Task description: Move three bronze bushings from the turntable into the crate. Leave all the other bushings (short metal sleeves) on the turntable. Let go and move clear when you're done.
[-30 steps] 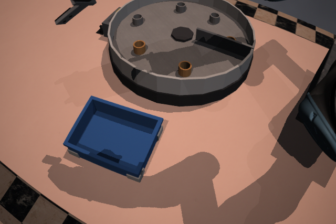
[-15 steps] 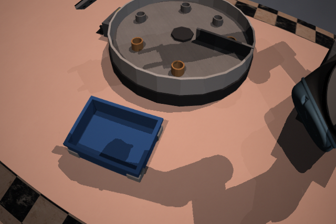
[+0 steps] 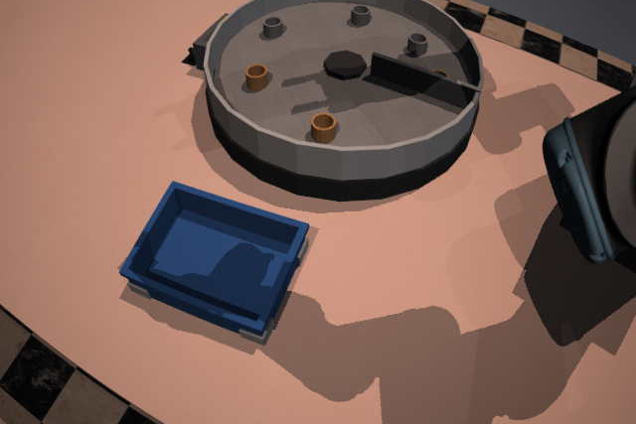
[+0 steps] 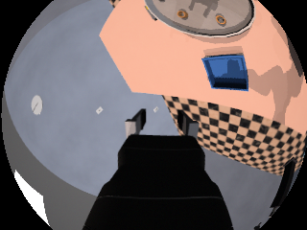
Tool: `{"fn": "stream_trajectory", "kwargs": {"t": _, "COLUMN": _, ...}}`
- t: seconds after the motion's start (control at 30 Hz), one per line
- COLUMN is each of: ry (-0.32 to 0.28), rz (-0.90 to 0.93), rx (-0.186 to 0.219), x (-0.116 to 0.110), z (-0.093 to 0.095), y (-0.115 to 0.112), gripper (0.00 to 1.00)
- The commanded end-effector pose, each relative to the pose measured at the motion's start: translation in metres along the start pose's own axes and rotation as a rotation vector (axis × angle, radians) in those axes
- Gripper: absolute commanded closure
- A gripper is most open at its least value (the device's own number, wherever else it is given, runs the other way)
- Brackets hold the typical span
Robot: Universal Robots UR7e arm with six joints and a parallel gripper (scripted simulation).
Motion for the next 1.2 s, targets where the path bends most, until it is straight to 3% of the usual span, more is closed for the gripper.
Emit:
{"fn": "stream_trajectory", "kwargs": {"t": 0.0, "ry": -0.002, "rz": -0.001, "rx": -0.003, "x": 0.029, "z": -0.023, "y": -0.010, "gripper": 0.00}}
{"fn": "stream_trajectory", "kwargs": {"t": 0.03, "ry": -0.002, "rz": -0.001, "rx": -0.003, "x": 0.037, "z": -0.030, "y": -0.013, "gripper": 0.00}}
{"fn": "stream_trajectory", "kwargs": {"t": 0.43, "ry": -0.002, "rz": -0.001, "rx": -0.003, "x": 0.037, "z": -0.030, "y": -0.013, "gripper": 0.00}}
{"fn": "stream_trajectory", "kwargs": {"t": 0.47, "ry": 0.016, "rz": 0.002, "rx": 0.029, "x": 0.044, "z": -0.035, "y": -0.014, "gripper": 0.00}}
{"fn": "stream_trajectory", "kwargs": {"t": 0.6, "ry": 0.016, "rz": 0.002, "rx": 0.029, "x": 0.077, "z": -0.062, "y": -0.024, "gripper": 0.00}}
{"fn": "stream_trajectory", "kwargs": {"t": 1.0, "ry": 0.016, "rz": 0.002, "rx": 0.029, "x": 0.077, "z": -0.062, "y": -0.024, "gripper": 0.00}}
{"fn": "stream_trajectory", "kwargs": {"t": 1.03, "ry": 0.066, "rz": 0.006, "rx": 0.005, "x": 0.075, "z": -0.061, "y": -0.025, "gripper": 0.00}}
{"fn": "stream_trajectory", "kwargs": {"t": 1.17, "ry": 0.188, "rz": 0.009, "rx": -0.154, "x": 0.071, "z": -0.061, "y": -0.032, "gripper": 0.00}}
Point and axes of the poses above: the point where the finger pads meet when closed, its own z axis out along the fingers, its own y axis across the jaws, x = y × z, the point moved 4 cm from there along -z, back along the fingers, and after that the axes turned 2 degrees about -z, right-handed, at the moved point
